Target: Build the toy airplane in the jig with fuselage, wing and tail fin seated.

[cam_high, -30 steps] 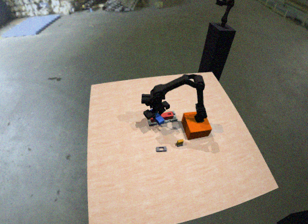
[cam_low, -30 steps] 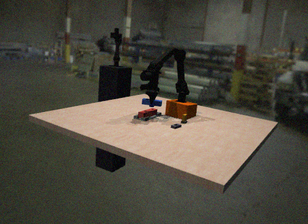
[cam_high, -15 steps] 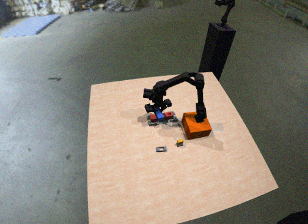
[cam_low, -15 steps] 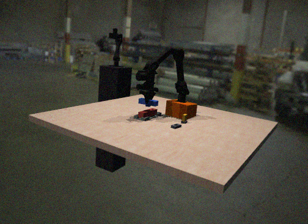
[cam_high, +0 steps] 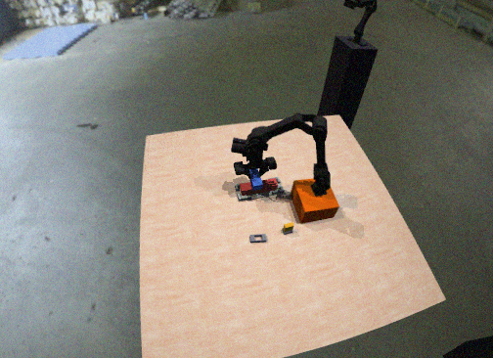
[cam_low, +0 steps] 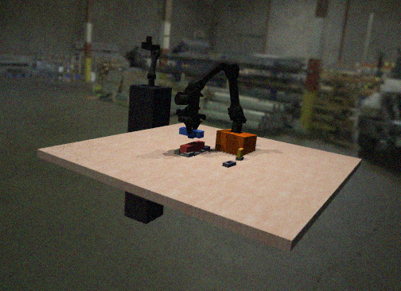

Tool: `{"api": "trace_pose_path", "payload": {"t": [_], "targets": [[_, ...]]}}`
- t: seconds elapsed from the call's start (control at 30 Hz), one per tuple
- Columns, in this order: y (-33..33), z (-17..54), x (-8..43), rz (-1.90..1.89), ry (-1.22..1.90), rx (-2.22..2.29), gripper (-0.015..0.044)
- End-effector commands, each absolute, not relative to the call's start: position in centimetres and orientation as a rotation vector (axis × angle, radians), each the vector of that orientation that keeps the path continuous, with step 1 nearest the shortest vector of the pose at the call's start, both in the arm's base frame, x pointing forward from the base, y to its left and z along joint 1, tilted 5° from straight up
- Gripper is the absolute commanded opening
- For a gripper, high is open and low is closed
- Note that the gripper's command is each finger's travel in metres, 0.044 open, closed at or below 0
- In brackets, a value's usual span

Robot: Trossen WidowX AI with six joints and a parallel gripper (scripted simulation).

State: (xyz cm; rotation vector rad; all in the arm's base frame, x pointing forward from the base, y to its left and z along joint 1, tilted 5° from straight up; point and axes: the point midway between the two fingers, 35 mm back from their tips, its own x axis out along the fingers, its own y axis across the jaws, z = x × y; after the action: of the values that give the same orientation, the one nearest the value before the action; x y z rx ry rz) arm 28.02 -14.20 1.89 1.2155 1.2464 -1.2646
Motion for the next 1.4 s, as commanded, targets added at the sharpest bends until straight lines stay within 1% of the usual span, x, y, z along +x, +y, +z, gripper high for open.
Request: {"api": "trace_pose_path", "payload": {"t": [0.0, 0.43, 1.37], "targets": [[-14.3, 1.9, 27.9, -1.271, 1.240, 1.219, 0.0195], [-14.3, 1.8, 27.9, -1.271, 1.240, 1.219, 0.0195], [-14.3, -2.1, 27.7, -1.271, 1.240, 1.219, 0.0195]]}}
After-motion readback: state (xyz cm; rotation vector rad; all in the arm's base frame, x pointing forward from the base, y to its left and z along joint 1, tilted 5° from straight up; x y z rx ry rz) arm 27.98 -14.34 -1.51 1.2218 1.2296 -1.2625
